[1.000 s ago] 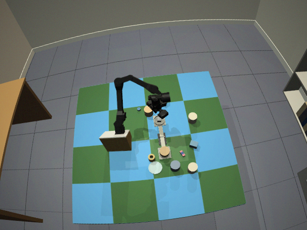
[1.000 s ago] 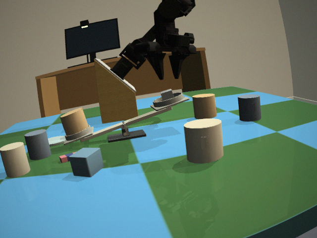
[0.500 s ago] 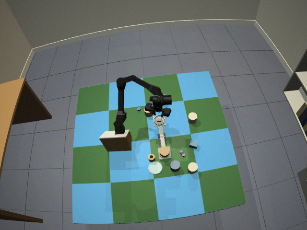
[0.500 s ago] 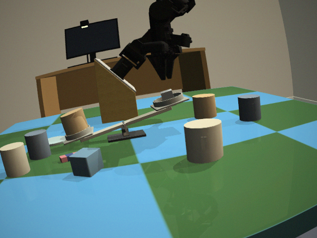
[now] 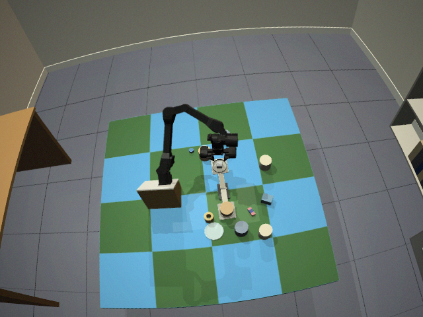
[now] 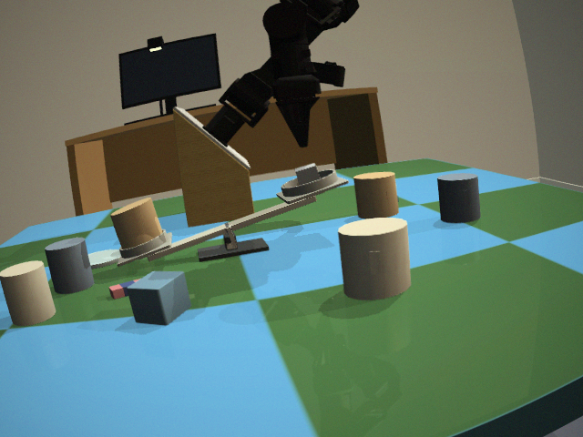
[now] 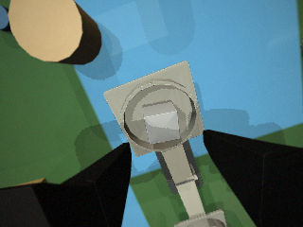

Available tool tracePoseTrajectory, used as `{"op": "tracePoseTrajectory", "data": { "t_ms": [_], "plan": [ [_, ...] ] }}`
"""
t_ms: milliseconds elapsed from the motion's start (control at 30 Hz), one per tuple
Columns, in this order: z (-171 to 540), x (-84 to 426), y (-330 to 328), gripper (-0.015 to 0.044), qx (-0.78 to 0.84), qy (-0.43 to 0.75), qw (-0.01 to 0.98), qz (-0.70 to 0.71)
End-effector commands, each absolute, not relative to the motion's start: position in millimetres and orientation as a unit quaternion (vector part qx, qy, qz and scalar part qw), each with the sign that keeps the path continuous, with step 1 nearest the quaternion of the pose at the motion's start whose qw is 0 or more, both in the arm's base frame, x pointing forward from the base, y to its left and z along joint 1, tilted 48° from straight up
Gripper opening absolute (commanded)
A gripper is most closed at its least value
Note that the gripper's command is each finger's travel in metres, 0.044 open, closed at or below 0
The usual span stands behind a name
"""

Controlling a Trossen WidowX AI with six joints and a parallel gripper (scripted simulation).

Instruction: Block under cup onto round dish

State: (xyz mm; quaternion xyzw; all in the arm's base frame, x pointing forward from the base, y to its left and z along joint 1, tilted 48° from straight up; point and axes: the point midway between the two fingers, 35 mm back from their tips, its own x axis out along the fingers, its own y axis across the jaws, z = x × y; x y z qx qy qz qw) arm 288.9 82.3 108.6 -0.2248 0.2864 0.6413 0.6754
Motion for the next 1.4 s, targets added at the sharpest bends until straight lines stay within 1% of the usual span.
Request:
{"op": "tracePoseTrajectory", "data": {
  "t_ms": [0, 1033, 1167, 1367],
  "plan": [
    [107, 289, 85, 0.026, -0.228, 0.279, 0.674, 0.645],
    [75, 289, 122, 0.026, -0.227, 0.278, 0.674, 0.645],
    [75, 289, 122, 0.0155, -0.227, 0.278, 0.674, 0.645],
    [75, 289, 122, 0.0115, -0.227, 0.278, 0.674, 0.645]
  ]
}}
